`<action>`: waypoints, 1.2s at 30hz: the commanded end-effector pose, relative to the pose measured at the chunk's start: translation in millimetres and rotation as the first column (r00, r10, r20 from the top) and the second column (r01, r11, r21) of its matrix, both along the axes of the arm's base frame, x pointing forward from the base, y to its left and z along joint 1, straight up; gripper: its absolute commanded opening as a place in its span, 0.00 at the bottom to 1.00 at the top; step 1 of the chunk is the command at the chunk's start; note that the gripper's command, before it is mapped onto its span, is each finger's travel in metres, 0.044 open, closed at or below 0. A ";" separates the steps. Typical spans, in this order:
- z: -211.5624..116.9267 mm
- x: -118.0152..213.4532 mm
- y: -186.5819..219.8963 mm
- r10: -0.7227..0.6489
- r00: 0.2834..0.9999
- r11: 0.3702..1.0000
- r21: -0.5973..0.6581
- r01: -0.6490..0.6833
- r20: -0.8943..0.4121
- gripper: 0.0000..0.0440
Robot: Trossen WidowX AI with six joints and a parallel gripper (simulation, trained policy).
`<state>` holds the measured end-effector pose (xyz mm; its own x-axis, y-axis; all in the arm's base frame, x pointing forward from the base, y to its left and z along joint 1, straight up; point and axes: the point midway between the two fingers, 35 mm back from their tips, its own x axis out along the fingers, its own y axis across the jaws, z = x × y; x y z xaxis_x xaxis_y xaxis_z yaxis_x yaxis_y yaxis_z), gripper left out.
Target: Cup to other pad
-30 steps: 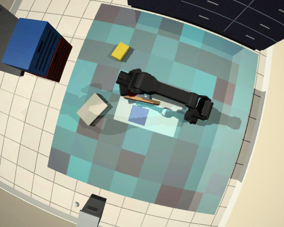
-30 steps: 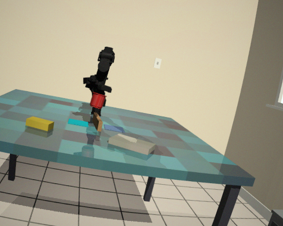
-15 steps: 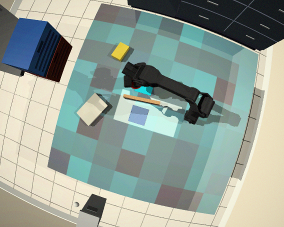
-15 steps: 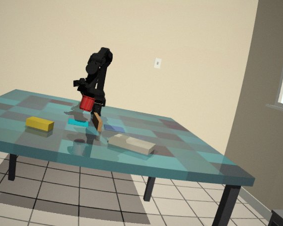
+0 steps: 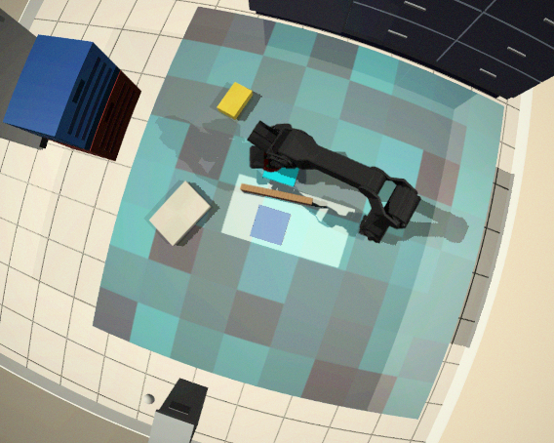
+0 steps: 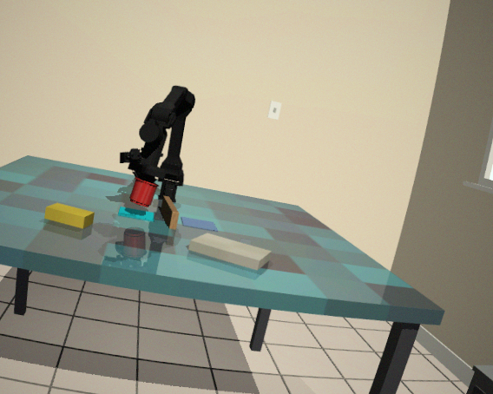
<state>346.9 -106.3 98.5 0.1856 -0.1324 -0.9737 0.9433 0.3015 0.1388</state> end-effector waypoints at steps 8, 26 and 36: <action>-27.6 -17.3 -2.4 -0.024 0.999 1.000 0.008 0.024 -0.030 0.03; -12.5 -19.2 -16.3 -0.060 0.995 0.998 0.014 0.059 0.085 0.39; 8.5 -27.7 -17.5 -0.062 0.988 0.998 0.023 0.060 0.144 0.52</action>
